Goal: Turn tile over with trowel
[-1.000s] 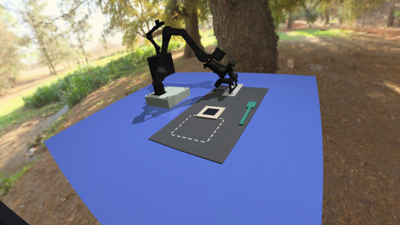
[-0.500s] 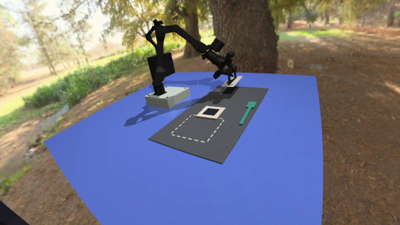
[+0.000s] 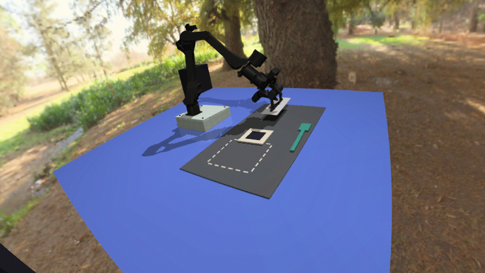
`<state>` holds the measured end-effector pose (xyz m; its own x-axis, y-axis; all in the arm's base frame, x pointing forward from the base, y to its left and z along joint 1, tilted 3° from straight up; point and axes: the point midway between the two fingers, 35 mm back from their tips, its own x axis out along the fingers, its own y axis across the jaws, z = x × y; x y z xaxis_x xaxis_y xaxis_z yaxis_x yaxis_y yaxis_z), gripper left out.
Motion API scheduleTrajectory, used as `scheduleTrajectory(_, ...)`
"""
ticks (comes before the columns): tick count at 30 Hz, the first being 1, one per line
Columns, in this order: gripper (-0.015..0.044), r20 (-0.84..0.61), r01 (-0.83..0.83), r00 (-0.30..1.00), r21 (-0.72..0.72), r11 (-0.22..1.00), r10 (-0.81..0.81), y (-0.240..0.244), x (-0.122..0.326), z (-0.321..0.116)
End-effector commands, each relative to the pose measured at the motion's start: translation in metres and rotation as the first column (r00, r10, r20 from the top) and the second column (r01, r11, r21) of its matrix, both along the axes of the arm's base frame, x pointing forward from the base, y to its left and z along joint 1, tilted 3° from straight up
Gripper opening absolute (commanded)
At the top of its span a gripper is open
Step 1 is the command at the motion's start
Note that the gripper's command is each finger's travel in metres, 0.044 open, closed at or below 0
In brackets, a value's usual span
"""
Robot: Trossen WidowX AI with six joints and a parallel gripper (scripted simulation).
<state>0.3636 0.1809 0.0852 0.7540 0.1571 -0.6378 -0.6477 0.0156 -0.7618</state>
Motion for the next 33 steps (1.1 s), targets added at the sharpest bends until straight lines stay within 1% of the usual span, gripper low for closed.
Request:
scheduleTrajectory(1,0.0,0.02,0.001,1.0,0.026,1.0,-0.001,-0.02,0.002,0.005)
scheduleTrajectory(9,0.0,0.031,0.005,1.0,0.056,0.998,-0.007,-0.064,-0.004,-0.002)
scheduleTrajectory(19,0.0,0.031,0.005,0.999,0.057,0.998,-0.007,-0.065,-0.004,-0.004)
scheduleTrajectory(33,0.0,0.031,0.005,0.999,0.056,0.998,-0.007,-0.065,0.003,-0.025)
